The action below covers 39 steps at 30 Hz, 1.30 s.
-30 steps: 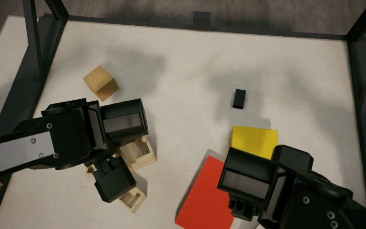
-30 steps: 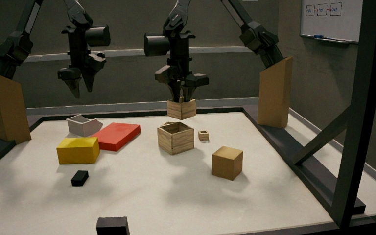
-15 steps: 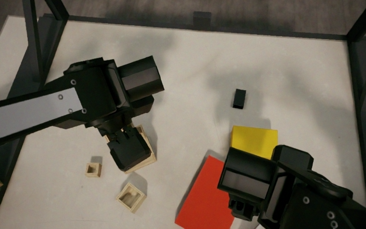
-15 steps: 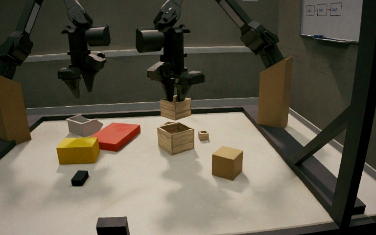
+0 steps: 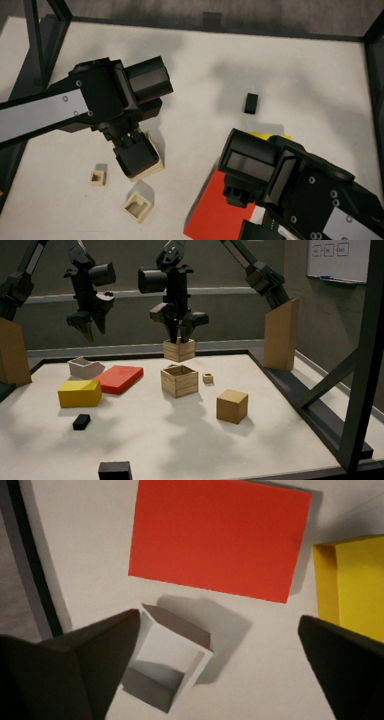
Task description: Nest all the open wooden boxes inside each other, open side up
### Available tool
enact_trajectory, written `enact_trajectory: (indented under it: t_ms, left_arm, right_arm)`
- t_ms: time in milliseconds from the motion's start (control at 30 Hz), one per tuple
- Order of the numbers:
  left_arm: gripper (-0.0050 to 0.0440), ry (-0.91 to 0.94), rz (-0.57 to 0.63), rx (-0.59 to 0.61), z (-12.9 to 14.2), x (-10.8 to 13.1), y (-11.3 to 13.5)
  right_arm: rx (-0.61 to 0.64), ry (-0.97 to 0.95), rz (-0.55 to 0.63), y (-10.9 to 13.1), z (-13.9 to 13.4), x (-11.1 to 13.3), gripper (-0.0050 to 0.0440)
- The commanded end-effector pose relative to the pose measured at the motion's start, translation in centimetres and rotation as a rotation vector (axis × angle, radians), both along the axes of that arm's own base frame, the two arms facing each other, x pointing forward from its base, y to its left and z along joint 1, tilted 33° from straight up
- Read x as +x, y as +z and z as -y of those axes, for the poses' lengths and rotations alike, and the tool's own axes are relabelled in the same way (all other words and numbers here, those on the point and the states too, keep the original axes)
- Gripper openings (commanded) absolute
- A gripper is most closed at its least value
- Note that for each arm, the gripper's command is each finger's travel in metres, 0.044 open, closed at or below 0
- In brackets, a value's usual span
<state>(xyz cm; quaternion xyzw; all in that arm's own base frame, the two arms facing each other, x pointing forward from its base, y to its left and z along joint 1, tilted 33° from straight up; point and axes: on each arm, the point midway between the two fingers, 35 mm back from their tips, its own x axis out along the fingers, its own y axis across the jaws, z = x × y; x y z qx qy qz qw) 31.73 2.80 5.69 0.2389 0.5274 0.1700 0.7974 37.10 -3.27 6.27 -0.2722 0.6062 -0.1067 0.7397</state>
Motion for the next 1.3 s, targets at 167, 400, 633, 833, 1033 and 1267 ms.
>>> enact_trajectory:
  t_ms: [167,400,633,833,1033,1267]
  left_arm:
    - [0.04,-0.075,0.202,0.073,3.2,5.8,0.7]
    - [0.04,-0.111,0.339,0.118,6.0,8.8,0.9]
    - [0.04,-0.126,0.456,0.14,8.5,10.6,1.2]
    - [0.04,-0.13,0.574,0.15,11.1,11.9,1.4]
    - [0.04,-0.12,0.678,0.164,13.3,12.5,1.7]
    - [0.04,-0.096,0.778,0.157,15.0,12.8,2.2]
  right_arm:
    - [0.003,0.0,0.03,1.0,-0.2,0.5,0.0269]
    - [0.003,0.0,0.03,1.0,-0.2,0.5,0.0269]
    - [0.003,0.0,0.03,1.0,-0.2,0.5,0.0269]
    - [0.003,0.0,0.03,1.0,-0.2,0.5,0.0269]
    - [0.003,0.0,0.03,1.0,-0.2,0.5,0.0269]
    - [0.003,0.0,0.03,1.0,-0.2,0.5,0.0269]
